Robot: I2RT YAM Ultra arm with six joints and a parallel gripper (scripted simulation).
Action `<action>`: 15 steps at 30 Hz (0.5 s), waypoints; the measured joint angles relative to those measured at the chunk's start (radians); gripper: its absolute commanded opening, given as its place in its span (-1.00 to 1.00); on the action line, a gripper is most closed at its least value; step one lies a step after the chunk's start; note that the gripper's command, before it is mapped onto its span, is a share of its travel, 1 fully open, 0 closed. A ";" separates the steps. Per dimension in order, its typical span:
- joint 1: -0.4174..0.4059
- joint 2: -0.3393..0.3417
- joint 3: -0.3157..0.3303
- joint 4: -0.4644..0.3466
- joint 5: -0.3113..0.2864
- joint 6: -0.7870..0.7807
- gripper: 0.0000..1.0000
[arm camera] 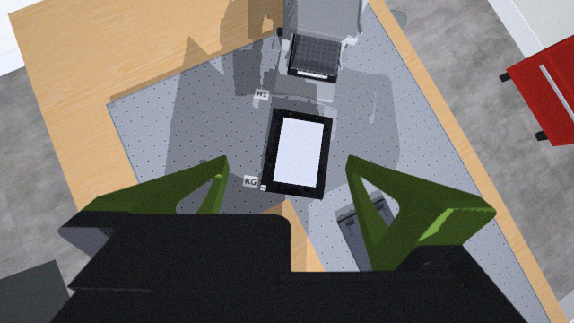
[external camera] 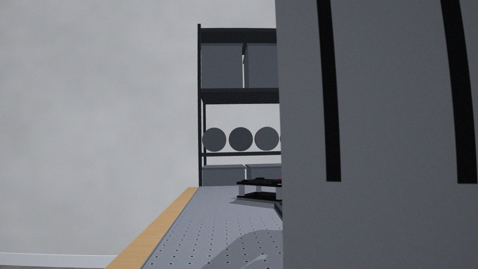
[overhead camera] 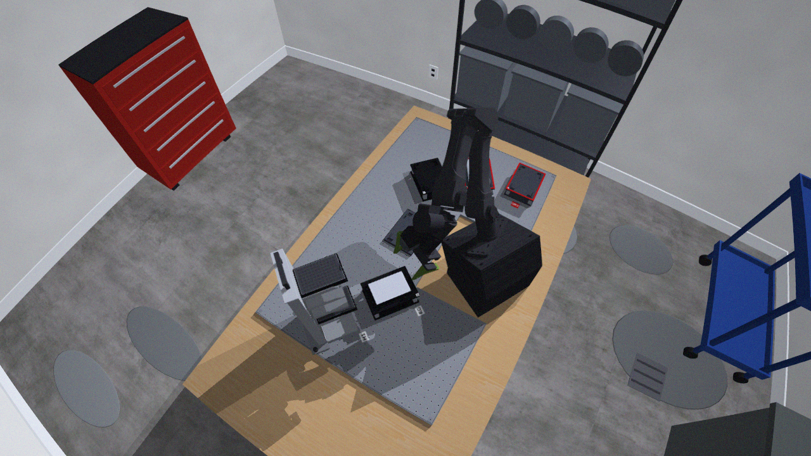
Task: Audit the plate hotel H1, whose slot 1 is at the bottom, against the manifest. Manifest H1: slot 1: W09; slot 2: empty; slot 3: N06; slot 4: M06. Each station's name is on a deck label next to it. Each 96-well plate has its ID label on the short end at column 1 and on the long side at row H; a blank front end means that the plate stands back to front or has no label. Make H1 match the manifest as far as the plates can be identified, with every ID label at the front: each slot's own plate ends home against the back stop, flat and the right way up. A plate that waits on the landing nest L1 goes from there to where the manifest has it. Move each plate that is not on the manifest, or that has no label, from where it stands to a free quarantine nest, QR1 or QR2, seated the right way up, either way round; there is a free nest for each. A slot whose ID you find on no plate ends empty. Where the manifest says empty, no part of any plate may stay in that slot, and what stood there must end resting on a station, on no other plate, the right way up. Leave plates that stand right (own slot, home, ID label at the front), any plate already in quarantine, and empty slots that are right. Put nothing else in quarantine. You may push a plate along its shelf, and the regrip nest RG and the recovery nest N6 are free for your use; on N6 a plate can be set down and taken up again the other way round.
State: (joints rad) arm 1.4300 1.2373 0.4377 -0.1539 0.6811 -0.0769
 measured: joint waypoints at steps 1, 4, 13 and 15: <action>0.001 0.011 0.009 -0.009 -0.003 -0.006 1.00; 0.010 0.060 0.047 -0.035 -0.014 -0.027 1.00; 0.039 0.225 0.188 -0.124 -0.060 -0.108 1.00; 0.045 0.260 0.220 -0.143 -0.071 -0.126 1.00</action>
State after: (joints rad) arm 1.4746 1.4975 0.6582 -0.2966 0.6106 -0.2024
